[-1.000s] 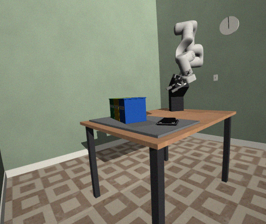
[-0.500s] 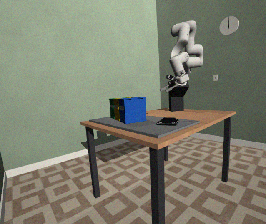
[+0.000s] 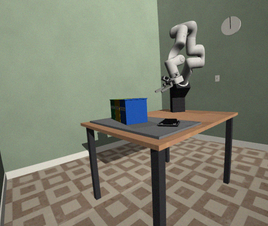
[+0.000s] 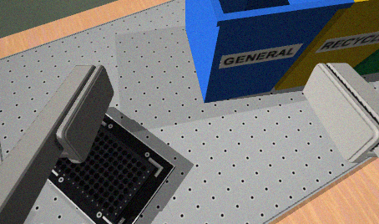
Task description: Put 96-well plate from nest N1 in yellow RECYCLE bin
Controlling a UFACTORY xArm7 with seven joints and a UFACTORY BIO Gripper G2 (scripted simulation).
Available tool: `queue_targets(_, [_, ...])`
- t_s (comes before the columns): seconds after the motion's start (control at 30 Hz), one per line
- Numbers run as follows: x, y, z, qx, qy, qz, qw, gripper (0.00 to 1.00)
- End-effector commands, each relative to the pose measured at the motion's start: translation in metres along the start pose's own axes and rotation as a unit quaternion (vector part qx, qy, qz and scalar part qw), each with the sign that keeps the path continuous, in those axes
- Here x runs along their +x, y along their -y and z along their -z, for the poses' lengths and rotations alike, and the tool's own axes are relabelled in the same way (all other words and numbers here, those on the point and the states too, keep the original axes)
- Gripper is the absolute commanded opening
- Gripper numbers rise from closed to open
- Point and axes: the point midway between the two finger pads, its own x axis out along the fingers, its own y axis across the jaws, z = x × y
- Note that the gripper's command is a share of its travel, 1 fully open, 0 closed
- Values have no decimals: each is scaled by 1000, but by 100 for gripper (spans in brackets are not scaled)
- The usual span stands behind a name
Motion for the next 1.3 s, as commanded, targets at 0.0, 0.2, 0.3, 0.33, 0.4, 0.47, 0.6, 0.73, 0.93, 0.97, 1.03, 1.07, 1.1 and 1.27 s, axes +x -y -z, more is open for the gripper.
queue_targets(0.0, [15,13,-6,11,16,-26,999,37])
queue_targets(0.2, [24,24,-9,15,27,-41,999,37])
queue_targets(0.3, [30,33,-11,18,38,-56,998,37])
queue_targets(0.33, [30,33,-11,18,38,-56,998,37])
queue_targets(0.4, [36,41,-13,20,50,-71,996,37])
queue_targets(0.47, [37,42,-14,20,50,-71,996,37])
queue_targets(0.6, [45,56,-16,21,74,-100,992,37])
queue_targets(0.73, [49,65,-18,19,87,-115,989,37])
queue_targets(0.93, [55,79,-20,16,105,-135,985,37])
queue_targets(0.97, [55,83,-23,13,116,-146,982,37])
queue_targets(1.03, [56,88,-26,12,119,-151,981,37])
queue_targets(1.07, [55,91,-30,8,130,-162,978,37])
queue_targets(1.1, [55,94,-34,6,134,-167,977,37])
queue_targets(1.27, [53,100,-40,1,145,-178,973,37])
